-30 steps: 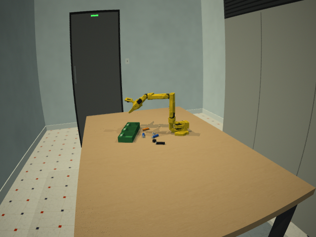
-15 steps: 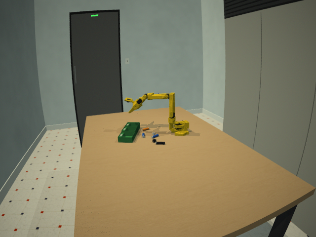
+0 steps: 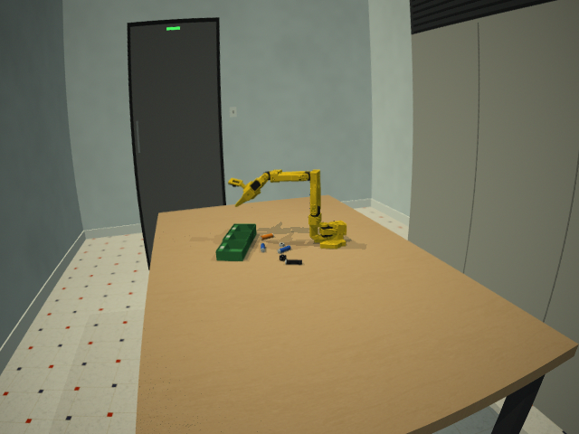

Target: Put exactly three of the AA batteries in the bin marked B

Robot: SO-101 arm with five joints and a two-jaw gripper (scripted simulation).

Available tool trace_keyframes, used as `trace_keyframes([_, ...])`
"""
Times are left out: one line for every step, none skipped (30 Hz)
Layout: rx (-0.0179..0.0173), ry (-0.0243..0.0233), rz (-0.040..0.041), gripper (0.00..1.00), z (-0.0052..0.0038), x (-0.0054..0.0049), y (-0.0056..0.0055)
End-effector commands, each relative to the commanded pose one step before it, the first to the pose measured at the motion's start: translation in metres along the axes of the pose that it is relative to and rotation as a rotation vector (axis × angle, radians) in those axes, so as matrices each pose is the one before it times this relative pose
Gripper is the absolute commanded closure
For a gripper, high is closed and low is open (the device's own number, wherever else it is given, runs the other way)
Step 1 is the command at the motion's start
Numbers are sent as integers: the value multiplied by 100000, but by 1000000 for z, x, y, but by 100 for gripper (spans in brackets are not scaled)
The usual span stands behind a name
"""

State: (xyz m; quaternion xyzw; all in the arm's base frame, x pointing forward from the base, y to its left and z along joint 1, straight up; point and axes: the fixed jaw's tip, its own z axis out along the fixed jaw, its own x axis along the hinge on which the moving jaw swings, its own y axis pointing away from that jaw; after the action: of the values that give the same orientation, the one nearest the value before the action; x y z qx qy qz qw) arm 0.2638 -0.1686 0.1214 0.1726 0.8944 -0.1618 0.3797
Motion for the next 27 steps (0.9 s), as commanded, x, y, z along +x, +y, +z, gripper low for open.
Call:
trace_keyframes([2252,-7789,-333,0,-7622,-17985,-6351])
trace_keyframes([-2,7,0,0,18,14,2])
trace_keyframes([-10,50,0,0,100,109,27])
trace_keyframes([-29,126,0,0,243,276,61])
trace_keyframes([-51,229,-1,0,443,506,114])
trace_keyframes([-79,349,-1,0,677,768,168])
trace_keyframes([-108,484,2,0,936,1059,234])
trace_keyframes([-136,615,-2,0,1198,1358,306])
trace_keyframes([-171,757,1,0,1460,1658,370])
trace_keyframes([-197,886,0,0,1716,1953,439])
trace_keyframes([-225,1005,0,0,1945,2209,493])
trace_keyframes([-247,1108,0,0,2146,2453,546])
trace_keyframes([-266,1200,0,0,2315,2641,591])
trace_keyframes([-285,1269,-1,0,2448,2793,622])
trace_keyframes([-292,1313,2,0,2534,2899,646])
trace_keyframes([-301,1338,-1,0,2588,2956,663])
trace_keyframes([0,0,0,0,0,0,0])
trace_keyframes([0,0,0,0,0,0,0])
trace_keyframes([-297,1339,-1,0,2582,2948,659])
trace_keyframes([-294,1313,0,0,2533,2903,648])
trace_keyframes([-282,1269,0,0,2449,2793,620])
trace_keyframes([-269,1200,0,0,2316,2643,593])
trace_keyframes([-247,1109,0,0,2147,2451,549])
trace_keyframes([-225,1005,0,0,1942,2211,493])
trace_keyframes([-196,886,1,0,1712,1947,433])
trace_keyframes([-171,754,1,0,1467,1660,374])
trace_keyframes([-136,619,-2,0,1197,1362,305])
